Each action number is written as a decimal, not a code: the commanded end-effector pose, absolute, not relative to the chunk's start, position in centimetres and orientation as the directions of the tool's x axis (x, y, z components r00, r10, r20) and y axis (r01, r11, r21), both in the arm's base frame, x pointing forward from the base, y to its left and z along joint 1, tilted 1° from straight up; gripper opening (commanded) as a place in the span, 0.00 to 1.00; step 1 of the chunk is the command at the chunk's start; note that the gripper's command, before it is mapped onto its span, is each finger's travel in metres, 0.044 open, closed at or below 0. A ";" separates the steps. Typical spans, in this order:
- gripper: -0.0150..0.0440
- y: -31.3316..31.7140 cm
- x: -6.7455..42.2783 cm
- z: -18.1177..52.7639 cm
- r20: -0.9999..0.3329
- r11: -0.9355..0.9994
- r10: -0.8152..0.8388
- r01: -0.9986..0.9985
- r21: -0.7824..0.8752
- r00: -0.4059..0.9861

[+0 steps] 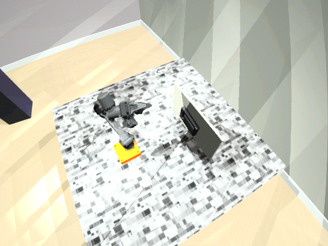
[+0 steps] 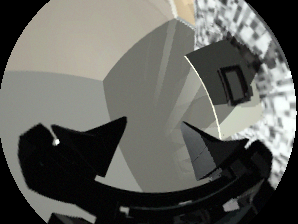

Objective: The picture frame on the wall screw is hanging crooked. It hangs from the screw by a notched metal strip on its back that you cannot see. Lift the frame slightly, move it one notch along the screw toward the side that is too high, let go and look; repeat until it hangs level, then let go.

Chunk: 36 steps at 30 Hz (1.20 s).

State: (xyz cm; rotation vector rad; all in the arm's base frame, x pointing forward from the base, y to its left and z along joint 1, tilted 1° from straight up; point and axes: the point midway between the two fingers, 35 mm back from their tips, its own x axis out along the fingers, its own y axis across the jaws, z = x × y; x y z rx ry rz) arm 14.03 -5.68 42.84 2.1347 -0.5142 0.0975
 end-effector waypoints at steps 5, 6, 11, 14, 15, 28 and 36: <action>0.71 -8.3 16.6 37.9 0.165 -0.432 -0.222 -0.249 0.867 0.961; 0.69 -8.8 17.2 36.4 0.141 -0.409 -0.189 -0.209 0.888 0.972; 0.69 -9.8 19.4 28.1 0.042 -0.274 -0.011 -0.043 0.961 0.999; 0.69 -9.0 19.8 23.1 0.003 -0.182 0.103 0.016 0.983 0.995; 0.69 -8.6 19.9 21.8 -0.004 -0.157 0.134 0.026 0.987 0.991; 0.69 -8.3 19.8 20.8 -0.010 -0.137 0.159 0.032 0.990 0.987; 0.69 -8.3 19.8 20.8 -0.010 -0.137 0.159 0.032 0.990 0.987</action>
